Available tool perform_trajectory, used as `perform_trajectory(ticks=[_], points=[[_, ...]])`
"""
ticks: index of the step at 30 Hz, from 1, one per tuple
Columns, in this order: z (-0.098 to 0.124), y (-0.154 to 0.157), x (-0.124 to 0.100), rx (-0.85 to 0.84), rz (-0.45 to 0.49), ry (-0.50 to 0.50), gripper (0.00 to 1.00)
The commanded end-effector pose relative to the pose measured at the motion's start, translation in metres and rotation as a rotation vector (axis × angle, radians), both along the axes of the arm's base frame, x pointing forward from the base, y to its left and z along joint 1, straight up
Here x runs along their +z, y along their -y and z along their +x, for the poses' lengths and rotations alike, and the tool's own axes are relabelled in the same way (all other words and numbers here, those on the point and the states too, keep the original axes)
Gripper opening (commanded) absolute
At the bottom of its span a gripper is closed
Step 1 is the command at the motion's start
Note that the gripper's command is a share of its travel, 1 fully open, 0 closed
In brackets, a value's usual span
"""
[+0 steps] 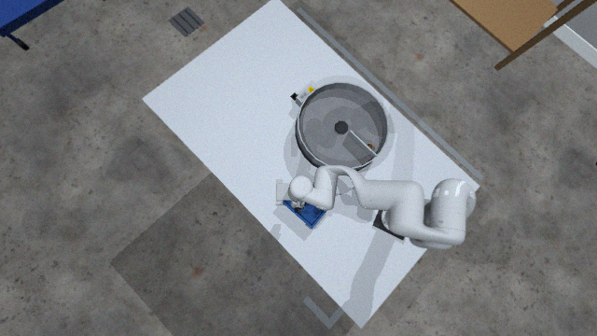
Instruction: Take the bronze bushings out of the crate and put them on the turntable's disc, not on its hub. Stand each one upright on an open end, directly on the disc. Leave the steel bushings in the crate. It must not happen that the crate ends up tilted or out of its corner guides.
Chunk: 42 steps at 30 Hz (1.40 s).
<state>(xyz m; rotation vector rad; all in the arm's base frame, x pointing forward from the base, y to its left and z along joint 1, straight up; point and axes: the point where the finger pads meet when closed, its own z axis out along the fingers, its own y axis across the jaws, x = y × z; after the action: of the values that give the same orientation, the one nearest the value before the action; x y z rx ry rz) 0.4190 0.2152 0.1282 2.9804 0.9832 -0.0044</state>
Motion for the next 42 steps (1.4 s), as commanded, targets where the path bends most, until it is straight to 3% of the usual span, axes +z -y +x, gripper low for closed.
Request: perform_trajectory(ticks=[1,9,33,42], points=[[0.001,0.000,0.008,0.000,0.001,0.002,0.00],[0.001,0.000,0.018,0.000,0.001,0.002,0.00],[0.000,0.005,0.018,0.000,0.001,0.002,0.00],[-0.005,0.046,0.019,0.000,0.001,0.002,0.00]])
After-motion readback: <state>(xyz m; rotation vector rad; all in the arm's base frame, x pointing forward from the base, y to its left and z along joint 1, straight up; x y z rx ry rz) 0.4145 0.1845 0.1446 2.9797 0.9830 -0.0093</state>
